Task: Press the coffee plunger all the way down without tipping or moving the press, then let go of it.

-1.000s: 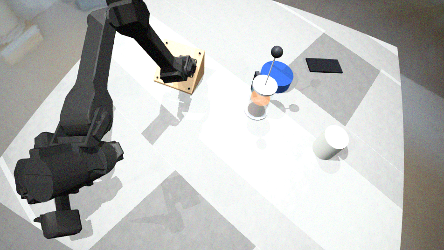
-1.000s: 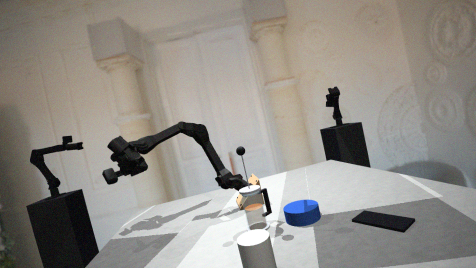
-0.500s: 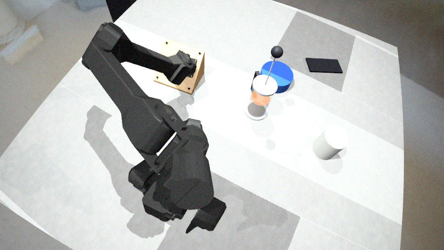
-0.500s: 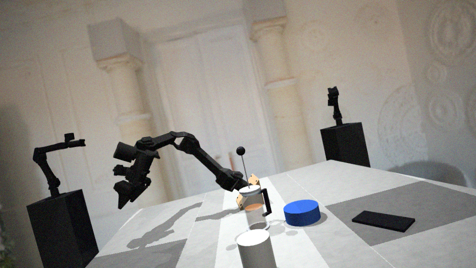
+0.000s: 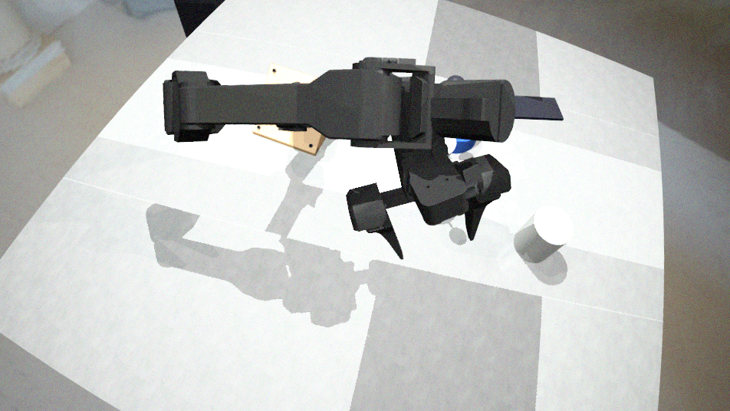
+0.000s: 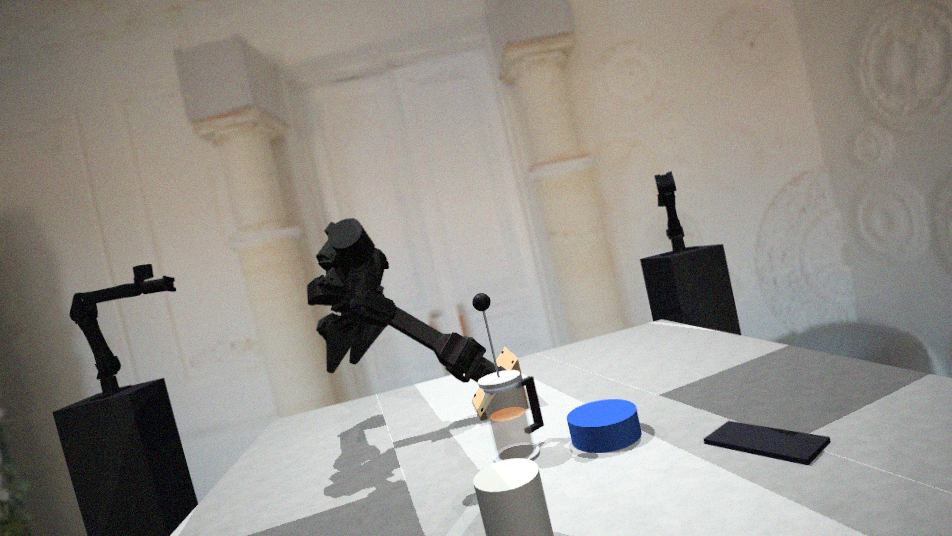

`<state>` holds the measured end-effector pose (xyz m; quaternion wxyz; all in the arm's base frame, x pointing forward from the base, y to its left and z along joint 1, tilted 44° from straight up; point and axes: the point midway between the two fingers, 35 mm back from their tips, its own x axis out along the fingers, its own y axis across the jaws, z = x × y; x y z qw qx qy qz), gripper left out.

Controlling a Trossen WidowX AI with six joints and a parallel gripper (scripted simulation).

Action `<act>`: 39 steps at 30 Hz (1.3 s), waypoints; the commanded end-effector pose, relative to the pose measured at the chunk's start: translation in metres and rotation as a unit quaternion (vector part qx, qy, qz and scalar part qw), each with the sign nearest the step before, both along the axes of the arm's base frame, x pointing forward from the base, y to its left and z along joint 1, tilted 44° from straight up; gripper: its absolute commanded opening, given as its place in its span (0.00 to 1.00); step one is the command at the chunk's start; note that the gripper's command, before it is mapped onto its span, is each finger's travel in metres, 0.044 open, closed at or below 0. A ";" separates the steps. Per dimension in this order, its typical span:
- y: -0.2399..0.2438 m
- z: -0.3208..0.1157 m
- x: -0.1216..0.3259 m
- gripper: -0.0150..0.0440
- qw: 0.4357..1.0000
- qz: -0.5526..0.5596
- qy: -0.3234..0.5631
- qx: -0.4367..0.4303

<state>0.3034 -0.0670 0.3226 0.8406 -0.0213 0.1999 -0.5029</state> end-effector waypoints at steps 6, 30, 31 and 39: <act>0.131 -0.048 -0.002 1.00 0.974 0.186 0.112 -0.055; 0.215 -0.127 -0.080 1.00 0.889 0.379 0.181 -0.183; 0.215 -0.127 -0.080 1.00 0.889 0.379 0.180 -0.183; 0.212 -0.130 -0.074 1.00 0.889 0.379 0.182 -0.181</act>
